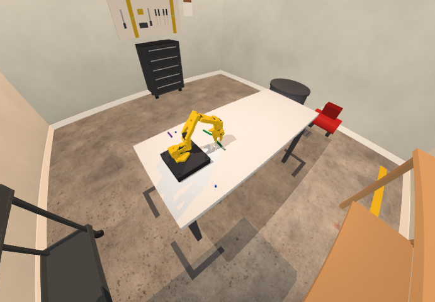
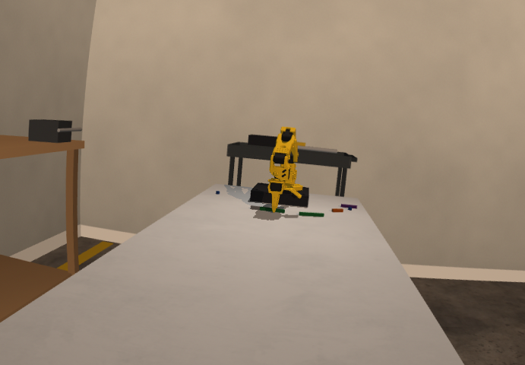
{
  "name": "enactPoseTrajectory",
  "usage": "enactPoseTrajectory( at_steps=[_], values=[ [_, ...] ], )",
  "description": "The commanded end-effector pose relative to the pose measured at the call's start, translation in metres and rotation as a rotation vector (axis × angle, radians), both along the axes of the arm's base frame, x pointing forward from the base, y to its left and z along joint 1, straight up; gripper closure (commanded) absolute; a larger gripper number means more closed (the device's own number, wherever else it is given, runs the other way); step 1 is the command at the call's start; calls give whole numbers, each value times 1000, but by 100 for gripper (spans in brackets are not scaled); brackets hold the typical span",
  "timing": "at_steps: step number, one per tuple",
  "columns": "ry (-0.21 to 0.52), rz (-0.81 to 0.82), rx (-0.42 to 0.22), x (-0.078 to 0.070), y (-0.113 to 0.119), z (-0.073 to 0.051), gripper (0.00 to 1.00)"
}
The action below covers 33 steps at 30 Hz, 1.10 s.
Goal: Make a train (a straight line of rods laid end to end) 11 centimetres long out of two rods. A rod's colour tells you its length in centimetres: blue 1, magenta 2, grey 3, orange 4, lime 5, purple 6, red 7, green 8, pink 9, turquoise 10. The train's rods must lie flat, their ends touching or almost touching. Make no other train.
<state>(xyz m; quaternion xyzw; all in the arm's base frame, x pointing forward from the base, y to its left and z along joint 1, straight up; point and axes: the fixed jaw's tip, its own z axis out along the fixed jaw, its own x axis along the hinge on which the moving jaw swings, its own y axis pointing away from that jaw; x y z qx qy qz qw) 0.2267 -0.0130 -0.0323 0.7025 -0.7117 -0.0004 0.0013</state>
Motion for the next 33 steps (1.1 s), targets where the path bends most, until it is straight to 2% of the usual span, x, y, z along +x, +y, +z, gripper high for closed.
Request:
enactPoseTrajectory(
  at_steps=[1, 19, 33],
  values=[
    [2, 5, 2, 1, -1, 1, 83],
    [2, 5, 2, -7, -1, 4, 83],
    [2, 5, 2, -7, -1, 4, 83]
  ],
)
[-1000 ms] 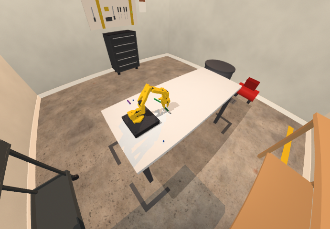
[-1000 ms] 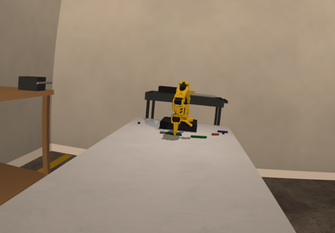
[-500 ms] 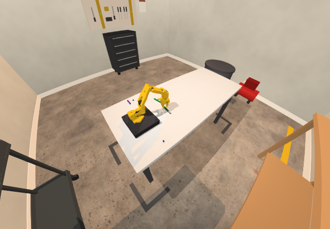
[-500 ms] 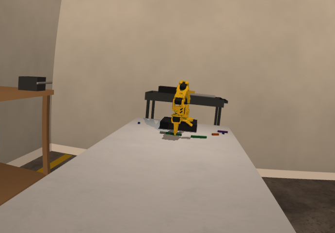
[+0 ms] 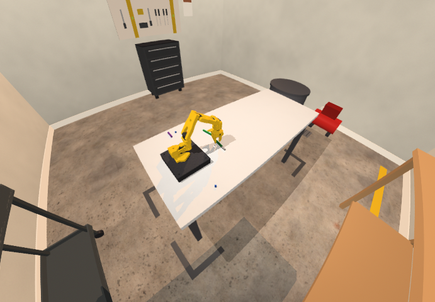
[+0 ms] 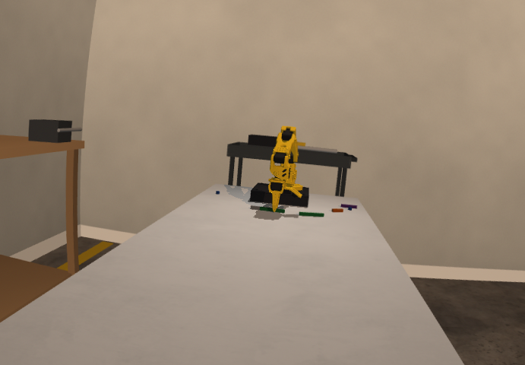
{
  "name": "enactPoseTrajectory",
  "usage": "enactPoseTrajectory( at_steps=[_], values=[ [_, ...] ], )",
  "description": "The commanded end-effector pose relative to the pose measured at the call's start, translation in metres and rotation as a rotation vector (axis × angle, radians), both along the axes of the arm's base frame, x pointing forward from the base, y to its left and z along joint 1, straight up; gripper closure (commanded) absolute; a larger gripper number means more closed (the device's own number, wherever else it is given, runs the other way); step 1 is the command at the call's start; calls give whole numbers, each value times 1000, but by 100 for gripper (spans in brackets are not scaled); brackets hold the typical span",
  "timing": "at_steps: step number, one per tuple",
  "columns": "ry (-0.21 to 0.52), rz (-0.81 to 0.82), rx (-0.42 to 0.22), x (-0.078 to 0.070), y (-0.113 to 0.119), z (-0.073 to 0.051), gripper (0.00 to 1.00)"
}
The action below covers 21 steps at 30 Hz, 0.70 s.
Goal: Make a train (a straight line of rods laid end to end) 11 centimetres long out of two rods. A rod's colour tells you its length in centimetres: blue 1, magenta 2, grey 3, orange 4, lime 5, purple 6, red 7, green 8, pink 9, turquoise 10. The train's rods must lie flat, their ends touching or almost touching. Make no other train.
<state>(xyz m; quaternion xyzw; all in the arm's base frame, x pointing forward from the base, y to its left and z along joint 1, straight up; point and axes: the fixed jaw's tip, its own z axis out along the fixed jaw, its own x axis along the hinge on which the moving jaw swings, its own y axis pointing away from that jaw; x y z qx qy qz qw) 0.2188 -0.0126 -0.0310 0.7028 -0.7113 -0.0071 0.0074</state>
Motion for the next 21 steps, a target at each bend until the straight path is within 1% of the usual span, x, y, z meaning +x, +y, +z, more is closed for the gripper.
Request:
enactPoseTrajectory(
  at_steps=[1, 10, 17, 21],
  values=[
    [-16, 3, 1, 1, -1, 2, 83],
    [-16, 3, 1, 1, -1, 3, 83],
    [-16, 3, 1, 1, -1, 7, 83],
    [-16, 3, 1, 1, -1, 11, 83]
  ],
)
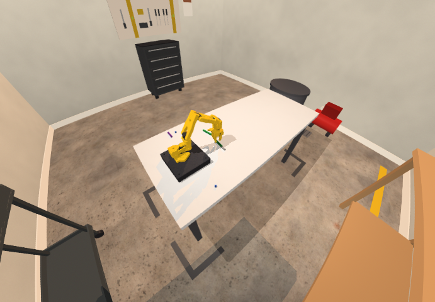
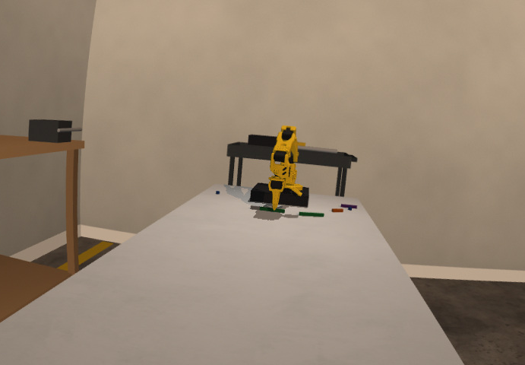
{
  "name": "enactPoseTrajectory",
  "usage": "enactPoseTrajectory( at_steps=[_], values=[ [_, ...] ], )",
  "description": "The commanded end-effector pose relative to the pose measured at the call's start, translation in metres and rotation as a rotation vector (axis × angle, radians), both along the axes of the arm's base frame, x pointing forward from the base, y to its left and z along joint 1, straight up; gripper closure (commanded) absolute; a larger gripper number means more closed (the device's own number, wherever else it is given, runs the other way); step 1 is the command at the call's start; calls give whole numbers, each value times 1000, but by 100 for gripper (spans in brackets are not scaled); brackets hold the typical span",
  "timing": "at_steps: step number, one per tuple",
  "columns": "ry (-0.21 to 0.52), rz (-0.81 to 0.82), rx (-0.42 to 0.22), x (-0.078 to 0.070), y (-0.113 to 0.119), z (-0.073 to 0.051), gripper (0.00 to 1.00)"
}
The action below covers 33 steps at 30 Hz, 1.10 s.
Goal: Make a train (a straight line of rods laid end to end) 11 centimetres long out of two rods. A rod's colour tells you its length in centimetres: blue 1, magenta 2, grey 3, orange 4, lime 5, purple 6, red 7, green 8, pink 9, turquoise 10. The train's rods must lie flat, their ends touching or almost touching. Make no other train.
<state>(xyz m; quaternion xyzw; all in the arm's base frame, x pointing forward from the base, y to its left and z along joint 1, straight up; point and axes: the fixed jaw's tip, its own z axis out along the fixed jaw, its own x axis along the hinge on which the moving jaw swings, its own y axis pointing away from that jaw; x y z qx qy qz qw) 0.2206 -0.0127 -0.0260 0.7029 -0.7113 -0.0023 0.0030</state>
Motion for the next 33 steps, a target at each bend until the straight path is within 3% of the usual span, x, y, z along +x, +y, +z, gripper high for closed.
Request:
enactPoseTrajectory(
  at_steps=[1, 33],
  values=[
    [-3, 3, 1, -1, -1, 7, 83],
    [-3, 3, 1, -1, -1, 29, 83]
  ],
)
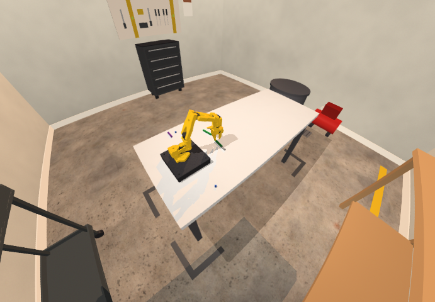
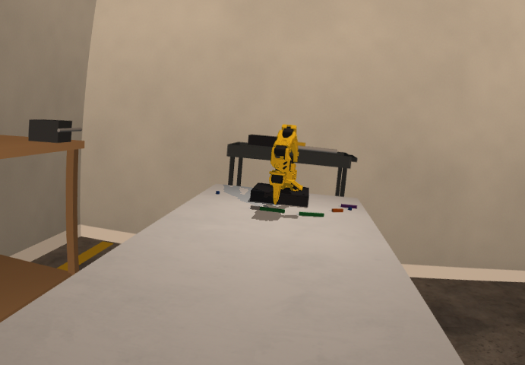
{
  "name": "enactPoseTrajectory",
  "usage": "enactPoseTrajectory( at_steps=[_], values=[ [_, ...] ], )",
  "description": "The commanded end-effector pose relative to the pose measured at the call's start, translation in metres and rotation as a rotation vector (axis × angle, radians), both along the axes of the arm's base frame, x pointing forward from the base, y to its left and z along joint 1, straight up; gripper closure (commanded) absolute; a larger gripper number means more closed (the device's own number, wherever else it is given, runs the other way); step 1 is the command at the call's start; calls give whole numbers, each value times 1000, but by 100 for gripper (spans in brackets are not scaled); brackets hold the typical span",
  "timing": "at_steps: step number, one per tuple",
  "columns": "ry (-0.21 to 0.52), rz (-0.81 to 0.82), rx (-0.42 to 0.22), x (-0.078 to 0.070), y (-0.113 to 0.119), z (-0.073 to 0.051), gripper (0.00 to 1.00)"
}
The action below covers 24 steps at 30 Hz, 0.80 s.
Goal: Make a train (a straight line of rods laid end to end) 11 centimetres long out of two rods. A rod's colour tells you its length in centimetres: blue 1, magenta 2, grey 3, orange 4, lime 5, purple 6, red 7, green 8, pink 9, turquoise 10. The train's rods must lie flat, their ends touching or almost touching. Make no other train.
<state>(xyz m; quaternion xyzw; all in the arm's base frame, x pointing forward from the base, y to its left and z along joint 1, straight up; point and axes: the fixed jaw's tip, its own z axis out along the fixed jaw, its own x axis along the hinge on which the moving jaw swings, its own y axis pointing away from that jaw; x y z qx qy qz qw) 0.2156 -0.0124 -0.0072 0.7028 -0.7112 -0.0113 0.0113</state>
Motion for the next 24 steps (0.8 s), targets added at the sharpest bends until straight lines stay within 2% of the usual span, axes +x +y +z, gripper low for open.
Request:
enactPoseTrajectory(
  at_steps=[1, 11, 24],
  values=[
    [-27, 3, 0, 4, -1, 12, 83],
    [-27, 3, 0, 4, -1, 27, 83],
    [-27, 3, 0, 4, -1, 29, 83]
  ],
)
